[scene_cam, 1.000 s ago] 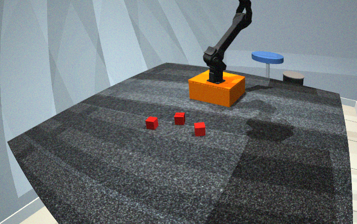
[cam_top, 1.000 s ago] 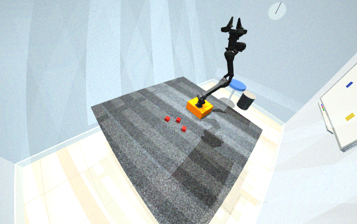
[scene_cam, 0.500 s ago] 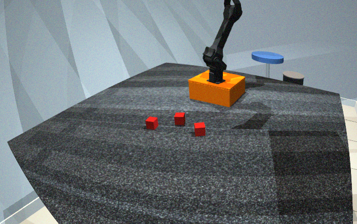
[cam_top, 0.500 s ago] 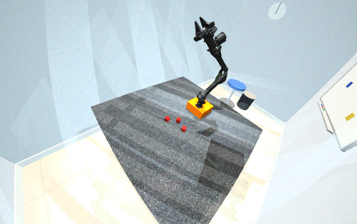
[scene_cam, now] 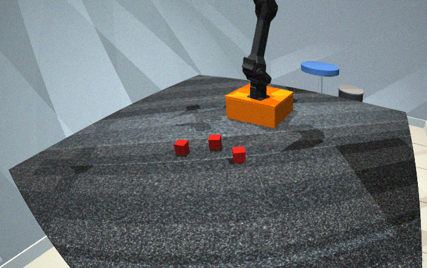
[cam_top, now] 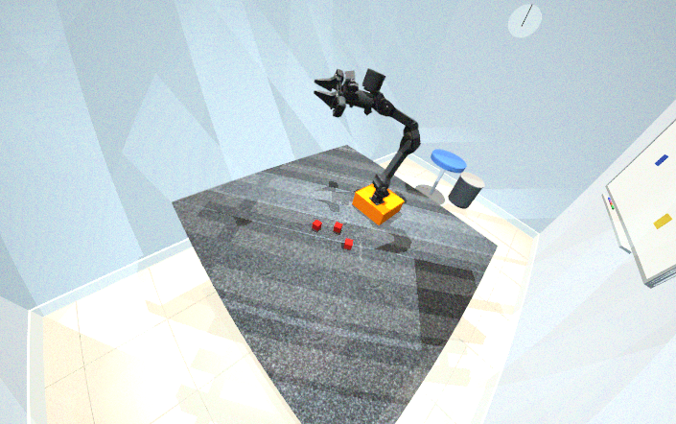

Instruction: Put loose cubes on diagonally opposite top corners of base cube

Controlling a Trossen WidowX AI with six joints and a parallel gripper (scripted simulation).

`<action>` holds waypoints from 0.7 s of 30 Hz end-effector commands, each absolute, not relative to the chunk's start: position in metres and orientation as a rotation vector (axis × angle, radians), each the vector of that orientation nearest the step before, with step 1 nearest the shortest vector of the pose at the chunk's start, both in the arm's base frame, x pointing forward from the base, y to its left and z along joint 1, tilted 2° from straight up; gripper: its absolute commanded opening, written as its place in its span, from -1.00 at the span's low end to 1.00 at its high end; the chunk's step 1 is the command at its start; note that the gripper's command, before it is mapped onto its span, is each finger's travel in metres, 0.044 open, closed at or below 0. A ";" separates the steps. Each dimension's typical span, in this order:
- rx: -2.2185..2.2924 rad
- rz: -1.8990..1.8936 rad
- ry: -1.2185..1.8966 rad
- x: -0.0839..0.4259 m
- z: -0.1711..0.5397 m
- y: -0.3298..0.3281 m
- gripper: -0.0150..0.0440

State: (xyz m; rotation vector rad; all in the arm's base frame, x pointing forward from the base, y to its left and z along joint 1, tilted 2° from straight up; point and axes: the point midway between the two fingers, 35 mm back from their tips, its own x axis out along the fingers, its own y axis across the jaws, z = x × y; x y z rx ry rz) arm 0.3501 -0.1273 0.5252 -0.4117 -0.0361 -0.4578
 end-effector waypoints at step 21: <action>0.504 -0.420 0.832 0.421 0.218 -0.086 0.41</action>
